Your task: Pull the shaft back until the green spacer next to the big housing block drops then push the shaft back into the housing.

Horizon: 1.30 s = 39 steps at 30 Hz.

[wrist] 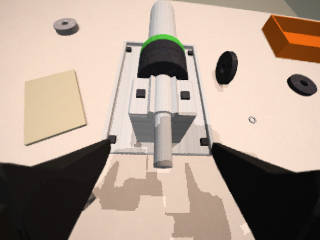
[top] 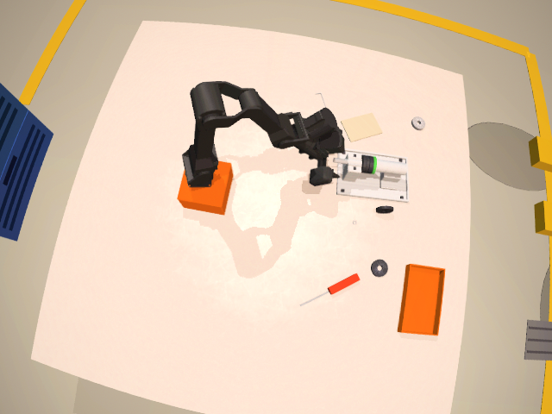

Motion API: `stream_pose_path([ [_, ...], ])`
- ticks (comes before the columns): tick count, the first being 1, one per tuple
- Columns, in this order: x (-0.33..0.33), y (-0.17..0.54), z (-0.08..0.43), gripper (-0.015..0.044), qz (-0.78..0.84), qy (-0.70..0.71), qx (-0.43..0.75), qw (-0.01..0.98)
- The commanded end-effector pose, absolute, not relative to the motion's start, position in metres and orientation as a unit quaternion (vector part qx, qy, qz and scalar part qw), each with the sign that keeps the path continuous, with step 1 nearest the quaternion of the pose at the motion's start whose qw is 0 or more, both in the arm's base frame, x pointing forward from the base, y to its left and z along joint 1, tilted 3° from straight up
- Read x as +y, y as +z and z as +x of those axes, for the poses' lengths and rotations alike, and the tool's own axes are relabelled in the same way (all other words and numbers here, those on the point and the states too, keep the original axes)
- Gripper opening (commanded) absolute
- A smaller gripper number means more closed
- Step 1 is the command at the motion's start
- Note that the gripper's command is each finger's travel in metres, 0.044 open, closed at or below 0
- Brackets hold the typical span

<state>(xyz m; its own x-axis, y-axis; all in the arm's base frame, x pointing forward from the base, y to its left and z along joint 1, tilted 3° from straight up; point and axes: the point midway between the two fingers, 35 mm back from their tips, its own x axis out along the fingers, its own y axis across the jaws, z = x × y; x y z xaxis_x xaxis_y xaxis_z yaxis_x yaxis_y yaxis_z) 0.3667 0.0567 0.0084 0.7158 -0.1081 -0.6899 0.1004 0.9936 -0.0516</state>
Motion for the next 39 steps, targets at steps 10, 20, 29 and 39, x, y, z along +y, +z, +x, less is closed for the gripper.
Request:
stream_pose_path([
  [10, 0.057, 0.009, 0.367, 0.0440, -0.006, -0.053, 0.372, 0.927],
  [20, 0.057, 0.005, 0.371, 0.0440, -0.006, -0.053, 0.372, 0.927],
  [29, 0.055, -0.003, 0.380, 0.0440, -0.006, -0.053, 0.372, 0.927],
  [39, 0.055, -0.003, 0.378, 0.0256, -0.006, -0.056, 0.373, 0.926],
])
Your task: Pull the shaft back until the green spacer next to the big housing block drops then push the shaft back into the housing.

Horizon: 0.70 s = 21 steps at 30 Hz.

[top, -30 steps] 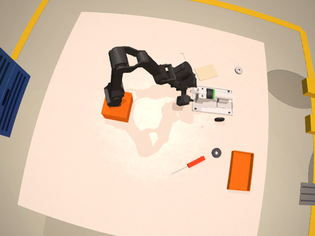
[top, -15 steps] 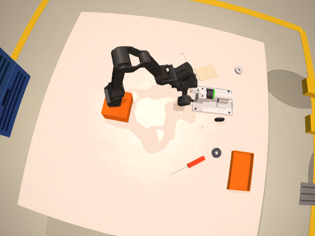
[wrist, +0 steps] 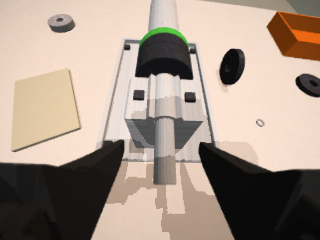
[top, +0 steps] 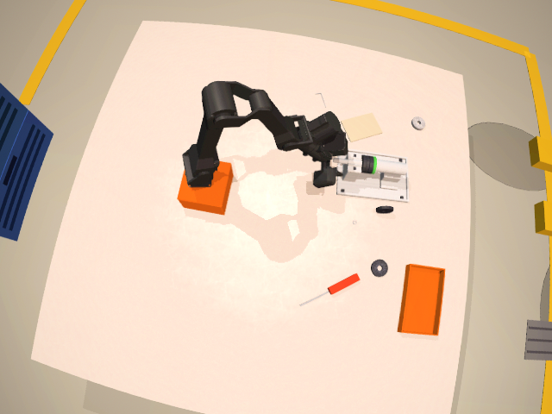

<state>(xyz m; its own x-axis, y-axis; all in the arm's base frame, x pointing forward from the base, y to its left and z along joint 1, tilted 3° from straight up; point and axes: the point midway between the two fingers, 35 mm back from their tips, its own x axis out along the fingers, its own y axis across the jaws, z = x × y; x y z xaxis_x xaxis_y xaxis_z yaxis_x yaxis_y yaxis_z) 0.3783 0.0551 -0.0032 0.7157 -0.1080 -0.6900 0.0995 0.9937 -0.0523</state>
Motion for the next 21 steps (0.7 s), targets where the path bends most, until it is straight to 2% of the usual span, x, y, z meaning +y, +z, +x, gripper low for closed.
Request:
stream_pose_path([
  [1, 0.0553, -0.0031, 0.3780, 0.0230, -0.006, -0.056, 0.373, 0.926],
  [8, 0.0553, -0.0031, 0.3780, 0.0046, -0.006, -0.056, 0.373, 0.926],
  [15, 0.0553, -0.0031, 0.3778, 0.0000, -0.006, -0.055, 0.373, 0.926],
  [21, 0.0557, -0.0033, 0.3736, 0.0000, -0.006, -0.053, 0.372, 0.927],
])
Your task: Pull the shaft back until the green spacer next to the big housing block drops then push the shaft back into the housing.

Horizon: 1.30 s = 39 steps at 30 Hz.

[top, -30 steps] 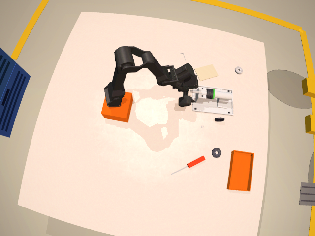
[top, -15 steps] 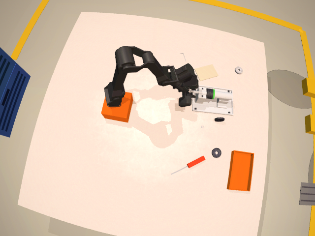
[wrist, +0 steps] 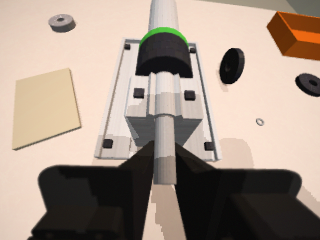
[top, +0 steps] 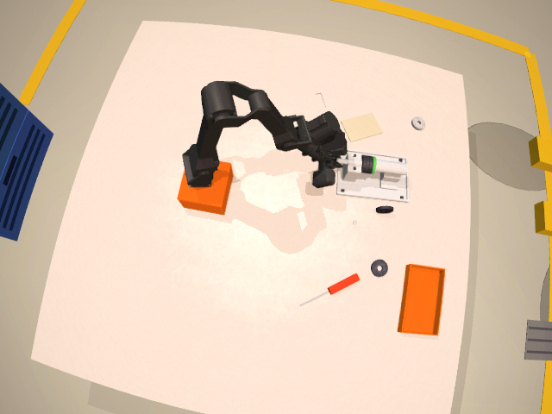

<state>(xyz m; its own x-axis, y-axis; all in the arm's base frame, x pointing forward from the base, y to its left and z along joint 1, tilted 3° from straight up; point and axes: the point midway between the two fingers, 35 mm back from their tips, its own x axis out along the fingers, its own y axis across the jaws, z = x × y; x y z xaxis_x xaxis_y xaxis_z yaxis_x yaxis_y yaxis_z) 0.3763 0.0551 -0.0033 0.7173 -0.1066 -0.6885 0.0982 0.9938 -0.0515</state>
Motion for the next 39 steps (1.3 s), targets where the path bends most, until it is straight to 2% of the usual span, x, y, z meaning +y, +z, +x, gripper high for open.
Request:
stream_pose_path([
  [1, 0.056, -0.003, 0.373, 0.0000, -0.006, -0.053, 0.372, 0.927],
  [39, 0.057, -0.004, 0.362, 0.0000, -0.006, -0.053, 0.372, 0.926],
])
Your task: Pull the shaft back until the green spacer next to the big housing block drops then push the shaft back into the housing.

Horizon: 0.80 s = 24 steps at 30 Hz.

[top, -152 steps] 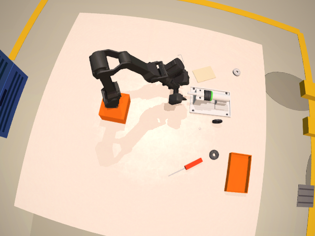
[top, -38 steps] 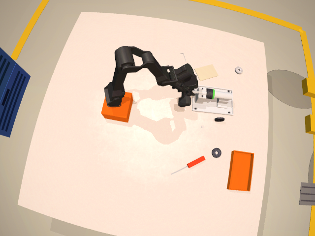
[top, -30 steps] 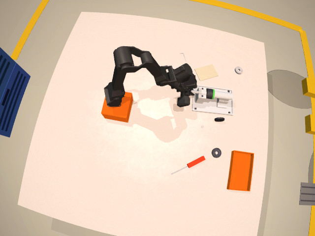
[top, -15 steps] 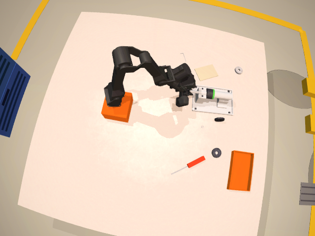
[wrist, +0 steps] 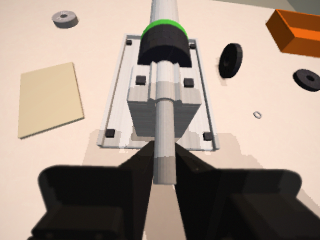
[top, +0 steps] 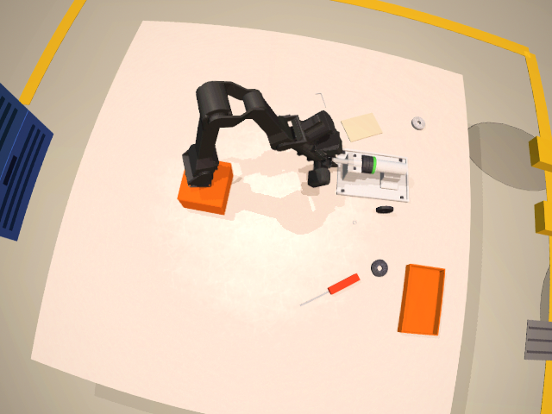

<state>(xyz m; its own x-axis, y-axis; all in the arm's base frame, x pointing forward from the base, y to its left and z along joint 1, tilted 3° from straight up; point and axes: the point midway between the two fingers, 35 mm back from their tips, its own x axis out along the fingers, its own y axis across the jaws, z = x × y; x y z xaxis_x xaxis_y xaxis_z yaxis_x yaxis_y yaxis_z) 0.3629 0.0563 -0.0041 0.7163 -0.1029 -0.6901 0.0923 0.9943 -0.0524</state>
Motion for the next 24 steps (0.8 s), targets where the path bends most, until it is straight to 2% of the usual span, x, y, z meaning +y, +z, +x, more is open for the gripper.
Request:
stream_pose_path([
  [1, 0.0568, -0.0038, 0.3622, 0.0000, -0.006, -0.053, 0.372, 0.926],
  [24, 0.0570, -0.0039, 0.3601, 0.0000, -0.006, -0.053, 0.373, 0.926],
])
